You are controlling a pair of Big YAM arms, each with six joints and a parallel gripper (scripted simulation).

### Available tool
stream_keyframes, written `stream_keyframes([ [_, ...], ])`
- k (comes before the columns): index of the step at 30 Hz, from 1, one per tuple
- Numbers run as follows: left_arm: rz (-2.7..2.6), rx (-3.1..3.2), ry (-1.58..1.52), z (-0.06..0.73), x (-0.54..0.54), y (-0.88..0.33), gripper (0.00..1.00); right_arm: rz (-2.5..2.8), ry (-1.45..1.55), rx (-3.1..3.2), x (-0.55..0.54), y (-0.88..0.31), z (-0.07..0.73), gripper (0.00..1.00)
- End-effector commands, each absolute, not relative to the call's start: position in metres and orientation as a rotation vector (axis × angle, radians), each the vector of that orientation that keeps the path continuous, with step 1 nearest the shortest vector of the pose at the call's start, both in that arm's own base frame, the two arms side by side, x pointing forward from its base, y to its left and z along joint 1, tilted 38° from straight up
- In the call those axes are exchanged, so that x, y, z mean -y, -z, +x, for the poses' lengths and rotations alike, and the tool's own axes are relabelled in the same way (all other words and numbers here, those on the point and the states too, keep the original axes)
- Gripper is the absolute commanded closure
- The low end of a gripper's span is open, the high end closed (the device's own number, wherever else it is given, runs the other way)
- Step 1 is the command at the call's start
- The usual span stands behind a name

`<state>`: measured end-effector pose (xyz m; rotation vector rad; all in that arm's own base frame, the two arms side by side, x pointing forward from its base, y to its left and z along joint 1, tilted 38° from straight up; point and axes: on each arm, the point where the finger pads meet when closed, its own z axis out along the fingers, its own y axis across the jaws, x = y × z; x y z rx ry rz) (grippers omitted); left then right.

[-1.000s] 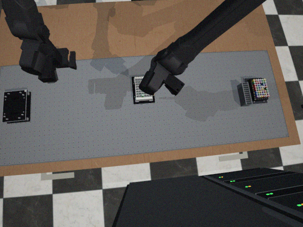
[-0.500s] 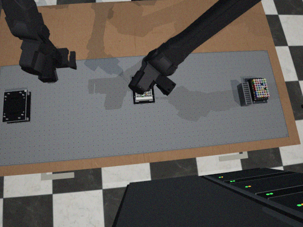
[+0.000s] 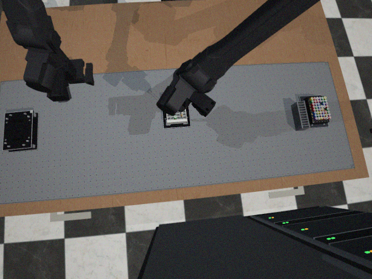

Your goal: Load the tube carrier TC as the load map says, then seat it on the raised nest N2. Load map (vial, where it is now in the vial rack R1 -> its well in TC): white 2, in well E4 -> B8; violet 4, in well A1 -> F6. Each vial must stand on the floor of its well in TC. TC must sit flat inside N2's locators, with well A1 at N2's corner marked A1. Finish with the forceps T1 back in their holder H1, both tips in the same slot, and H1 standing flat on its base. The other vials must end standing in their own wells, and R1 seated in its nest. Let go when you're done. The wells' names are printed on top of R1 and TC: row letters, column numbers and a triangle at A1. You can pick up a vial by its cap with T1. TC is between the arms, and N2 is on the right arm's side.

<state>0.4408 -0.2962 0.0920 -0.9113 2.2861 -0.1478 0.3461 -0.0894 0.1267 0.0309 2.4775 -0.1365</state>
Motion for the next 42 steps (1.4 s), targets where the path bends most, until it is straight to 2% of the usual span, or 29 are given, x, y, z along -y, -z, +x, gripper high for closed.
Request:
stream_keyframes([
  [1, -0.901, -2.286, 0.157, 0.438, 0.305, -0.100, 0.91, 0.034, 0.142, -2.460, 0.091, -0.136, 0.351, 0.00],
  [42, -0.899, -2.295, 0.129, 0.440, 0.301, -0.091, 0.91, 0.034, 0.142, -2.460, 0.091, -0.136, 0.351, 0.00],
])
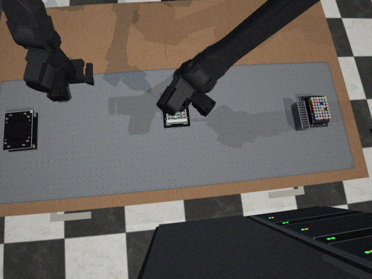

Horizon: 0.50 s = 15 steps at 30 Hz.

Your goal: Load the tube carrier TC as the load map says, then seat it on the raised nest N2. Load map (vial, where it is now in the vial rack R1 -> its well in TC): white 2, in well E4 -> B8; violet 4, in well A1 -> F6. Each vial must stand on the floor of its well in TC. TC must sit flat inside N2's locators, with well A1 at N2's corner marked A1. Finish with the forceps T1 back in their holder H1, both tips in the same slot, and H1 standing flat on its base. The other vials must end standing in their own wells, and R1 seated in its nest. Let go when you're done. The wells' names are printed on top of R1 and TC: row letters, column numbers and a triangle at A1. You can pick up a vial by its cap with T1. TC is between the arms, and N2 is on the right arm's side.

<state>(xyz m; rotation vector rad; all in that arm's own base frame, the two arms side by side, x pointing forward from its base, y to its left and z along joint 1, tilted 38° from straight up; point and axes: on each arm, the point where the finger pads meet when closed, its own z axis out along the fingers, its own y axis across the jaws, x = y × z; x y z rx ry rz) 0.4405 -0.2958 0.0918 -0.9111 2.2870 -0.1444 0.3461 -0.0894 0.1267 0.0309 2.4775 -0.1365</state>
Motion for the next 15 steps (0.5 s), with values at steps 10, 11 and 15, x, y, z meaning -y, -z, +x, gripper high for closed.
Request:
stream_keyframes([
  [10, -0.909, -2.276, 0.138, 0.450, 0.297, -0.090, 0.91, 0.034, 0.142, -2.460, 0.091, -0.136, 0.351, 0.00],
  [11, -0.912, -2.272, 0.142, 0.451, 0.297, -0.090, 0.91, 0.034, 0.142, -2.460, 0.091, -0.136, 0.351, 0.00],
  [15, -0.917, -2.268, 0.142, 0.453, 0.295, -0.090, 0.91, 0.034, 0.142, -2.460, 0.091, -0.136, 0.351, 0.00],
])
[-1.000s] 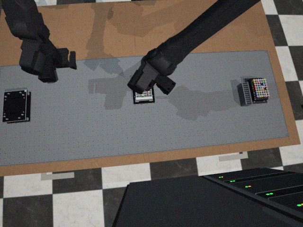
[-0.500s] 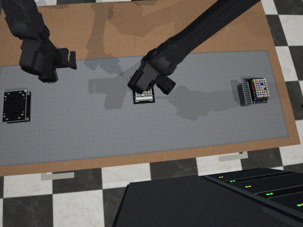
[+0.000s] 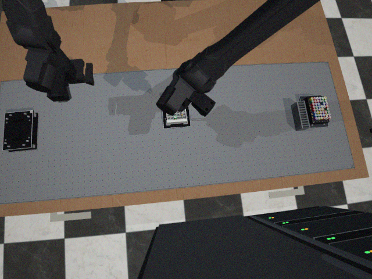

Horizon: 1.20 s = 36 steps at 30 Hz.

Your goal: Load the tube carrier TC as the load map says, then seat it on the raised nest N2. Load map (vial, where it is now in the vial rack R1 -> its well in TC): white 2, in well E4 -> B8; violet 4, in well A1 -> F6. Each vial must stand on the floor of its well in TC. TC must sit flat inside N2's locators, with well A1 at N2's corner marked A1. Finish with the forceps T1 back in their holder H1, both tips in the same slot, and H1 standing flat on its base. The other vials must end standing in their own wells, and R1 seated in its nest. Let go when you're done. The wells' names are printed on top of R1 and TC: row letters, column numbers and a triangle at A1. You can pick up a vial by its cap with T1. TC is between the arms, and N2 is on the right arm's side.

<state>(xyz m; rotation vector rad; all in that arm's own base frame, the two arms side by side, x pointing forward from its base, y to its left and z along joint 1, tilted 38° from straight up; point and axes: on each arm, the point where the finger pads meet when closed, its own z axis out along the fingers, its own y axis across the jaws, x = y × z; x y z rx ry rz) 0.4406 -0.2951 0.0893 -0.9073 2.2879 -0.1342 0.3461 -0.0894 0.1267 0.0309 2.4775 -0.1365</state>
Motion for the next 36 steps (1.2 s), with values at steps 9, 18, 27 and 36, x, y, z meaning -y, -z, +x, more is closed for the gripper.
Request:
stream_keyframes([
  [9, -0.926, -2.262, 0.145, 0.4574, 0.2924, -0.0889, 0.91, 0.034, 0.142, -2.460, 0.0910, -0.1359, 0.3506, 0.00],
  [18, -0.919, -2.266, 0.152, 0.4570, 0.2956, -0.0875, 0.91, 0.034, 0.142, -2.460, 0.0910, -0.1359, 0.3506, 0.00],
  [27, -0.919, -2.267, 0.153, 0.4586, 0.2956, -0.0858, 0.91, 0.034, 0.142, -2.460, 0.0910, -0.1359, 0.3506, 0.00],
  [36, -0.922, -2.264, 0.157, 0.4604, 0.2959, -0.0849, 0.91, 0.034, 0.142, -2.460, 0.0910, -0.1359, 0.3506, 0.00],
])
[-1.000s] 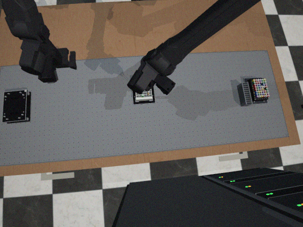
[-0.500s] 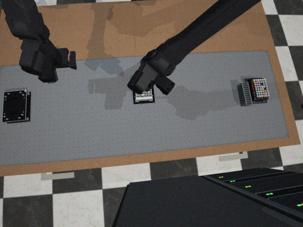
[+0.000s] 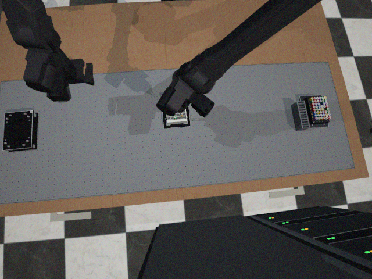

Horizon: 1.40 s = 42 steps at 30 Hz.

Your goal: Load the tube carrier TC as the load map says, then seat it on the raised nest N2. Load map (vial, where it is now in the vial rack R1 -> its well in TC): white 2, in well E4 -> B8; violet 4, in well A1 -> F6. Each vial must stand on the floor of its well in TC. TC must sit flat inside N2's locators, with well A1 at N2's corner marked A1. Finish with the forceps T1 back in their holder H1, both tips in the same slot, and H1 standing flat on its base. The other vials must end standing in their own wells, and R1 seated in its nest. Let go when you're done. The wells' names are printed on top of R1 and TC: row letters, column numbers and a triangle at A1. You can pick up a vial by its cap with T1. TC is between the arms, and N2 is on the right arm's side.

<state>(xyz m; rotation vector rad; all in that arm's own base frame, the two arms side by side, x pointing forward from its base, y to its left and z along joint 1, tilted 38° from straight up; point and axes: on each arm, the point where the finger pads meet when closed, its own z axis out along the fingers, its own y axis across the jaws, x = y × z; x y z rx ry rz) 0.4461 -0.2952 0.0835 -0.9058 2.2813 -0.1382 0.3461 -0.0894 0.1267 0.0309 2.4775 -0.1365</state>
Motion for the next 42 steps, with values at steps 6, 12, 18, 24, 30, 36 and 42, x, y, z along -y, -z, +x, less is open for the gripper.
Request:
stream_keyframes([
  [6, -0.920, -2.269, 0.159, 0.4611, 0.2964, -0.0835, 0.91, 0.034, 0.142, -2.460, 0.0910, -0.1359, 0.3506, 0.00],
  [12, -0.920, -2.268, 0.161, 0.4625, 0.2966, -0.0827, 0.91, 0.034, 0.142, -2.460, 0.0910, -0.1359, 0.3506, 0.00],
  [18, -0.921, -2.266, 0.164, 0.4636, 0.2969, -0.0823, 0.91, 0.034, 0.142, -2.460, 0.0910, -0.1359, 0.3506, 0.00],
  [24, -0.920, -2.265, 0.161, 0.4646, 0.2962, -0.0811, 0.91, 0.034, 0.142, -2.460, 0.0910, -0.1359, 0.3506, 0.00],
  [30, -0.923, -2.260, 0.156, 0.4667, 0.2939, -0.0801, 0.91, 0.034, 0.142, -2.460, 0.0910, -0.1359, 0.3506, 0.00],
  [36, -0.920, -2.264, 0.163, 0.4665, 0.2961, -0.0790, 0.91, 0.034, 0.142, -2.460, 0.0910, -0.1359, 0.3506, 0.00],
  [42, -0.924, -2.263, 0.159, 0.4680, 0.2941, -0.0775, 0.91, 0.034, 0.142, -2.460, 0.0910, -0.1359, 0.3506, 0.00],
])
